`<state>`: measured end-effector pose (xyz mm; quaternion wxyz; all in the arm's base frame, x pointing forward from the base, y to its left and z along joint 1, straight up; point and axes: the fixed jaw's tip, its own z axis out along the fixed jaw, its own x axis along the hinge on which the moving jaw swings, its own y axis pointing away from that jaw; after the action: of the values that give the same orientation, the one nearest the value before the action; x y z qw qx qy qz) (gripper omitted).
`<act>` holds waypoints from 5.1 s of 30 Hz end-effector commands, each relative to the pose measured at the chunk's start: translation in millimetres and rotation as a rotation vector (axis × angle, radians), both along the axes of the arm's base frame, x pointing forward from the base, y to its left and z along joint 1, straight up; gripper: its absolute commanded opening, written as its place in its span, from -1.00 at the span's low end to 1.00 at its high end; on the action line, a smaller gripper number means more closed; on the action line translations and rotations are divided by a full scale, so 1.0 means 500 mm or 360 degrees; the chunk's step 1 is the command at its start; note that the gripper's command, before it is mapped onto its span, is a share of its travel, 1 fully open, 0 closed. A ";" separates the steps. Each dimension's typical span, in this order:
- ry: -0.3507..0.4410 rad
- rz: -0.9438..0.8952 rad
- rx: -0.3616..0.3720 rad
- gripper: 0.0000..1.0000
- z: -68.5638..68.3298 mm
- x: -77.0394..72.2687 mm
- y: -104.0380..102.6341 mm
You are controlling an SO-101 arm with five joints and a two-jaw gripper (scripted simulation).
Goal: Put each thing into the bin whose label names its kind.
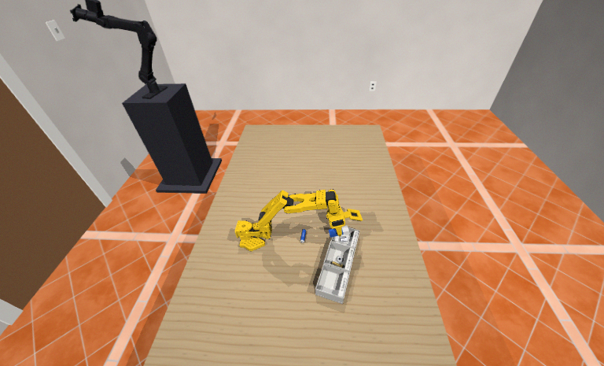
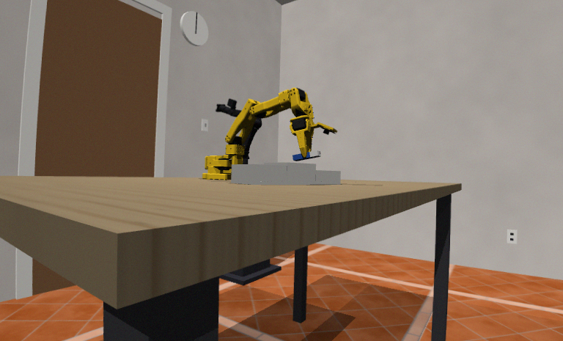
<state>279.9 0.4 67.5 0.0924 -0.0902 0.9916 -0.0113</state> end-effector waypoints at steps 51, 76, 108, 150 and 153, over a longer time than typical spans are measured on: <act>-0.0298 -0.0302 0.0099 -1.00 0.044 0.059 0.017; -0.0288 -0.0303 0.0098 -1.00 0.042 0.058 0.017; -0.0192 -0.0306 0.0089 -1.00 0.014 0.050 0.017; -0.0192 -0.0306 0.0089 -1.00 -0.011 0.053 0.017; -0.0192 -0.0306 0.0089 -1.00 -0.011 0.053 0.017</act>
<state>299.6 7.1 41.4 0.1100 0.0067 0.9939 0.0000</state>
